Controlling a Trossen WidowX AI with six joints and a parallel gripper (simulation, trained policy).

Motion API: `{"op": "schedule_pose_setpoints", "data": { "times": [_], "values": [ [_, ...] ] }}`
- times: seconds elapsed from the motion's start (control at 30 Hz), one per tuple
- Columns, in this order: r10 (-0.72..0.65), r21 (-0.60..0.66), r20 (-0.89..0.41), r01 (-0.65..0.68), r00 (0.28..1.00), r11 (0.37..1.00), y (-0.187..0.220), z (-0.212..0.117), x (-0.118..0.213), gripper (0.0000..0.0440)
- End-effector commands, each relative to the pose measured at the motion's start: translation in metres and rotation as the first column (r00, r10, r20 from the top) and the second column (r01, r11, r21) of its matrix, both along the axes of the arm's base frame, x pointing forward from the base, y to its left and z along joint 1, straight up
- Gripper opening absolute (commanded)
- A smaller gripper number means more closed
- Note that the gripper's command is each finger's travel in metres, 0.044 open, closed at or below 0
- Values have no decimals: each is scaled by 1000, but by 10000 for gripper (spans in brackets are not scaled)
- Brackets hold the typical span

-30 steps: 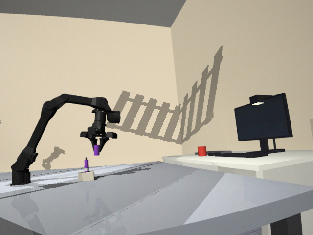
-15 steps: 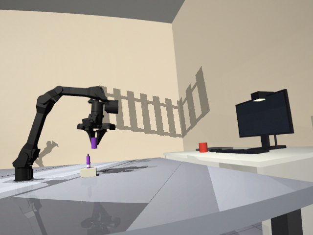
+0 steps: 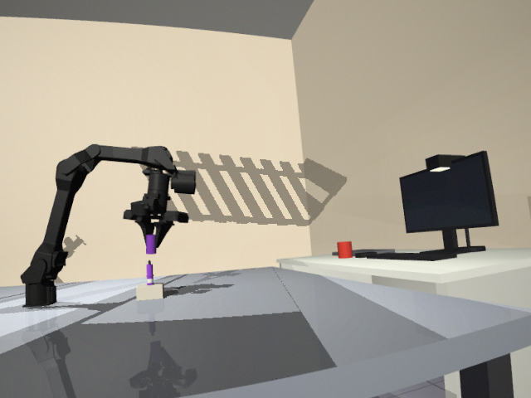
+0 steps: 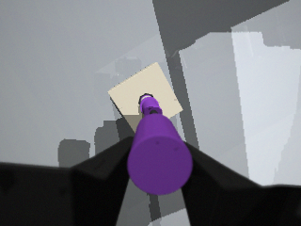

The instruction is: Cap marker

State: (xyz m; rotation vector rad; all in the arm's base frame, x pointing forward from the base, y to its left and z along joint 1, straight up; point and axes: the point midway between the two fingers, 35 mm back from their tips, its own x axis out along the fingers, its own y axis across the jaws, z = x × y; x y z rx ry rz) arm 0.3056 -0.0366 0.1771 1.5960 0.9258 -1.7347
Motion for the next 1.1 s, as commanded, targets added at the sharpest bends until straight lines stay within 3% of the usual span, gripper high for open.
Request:
{"op": "schedule_pose_setpoints", "data": {
  "times": [0.0,1.07],
  "values": [
    [3,9,-5,-3,1000,1000,1,-5,-3,0],
    [40,44,-60,-38,997,998,1,-62,-12,0]
  ]
}}
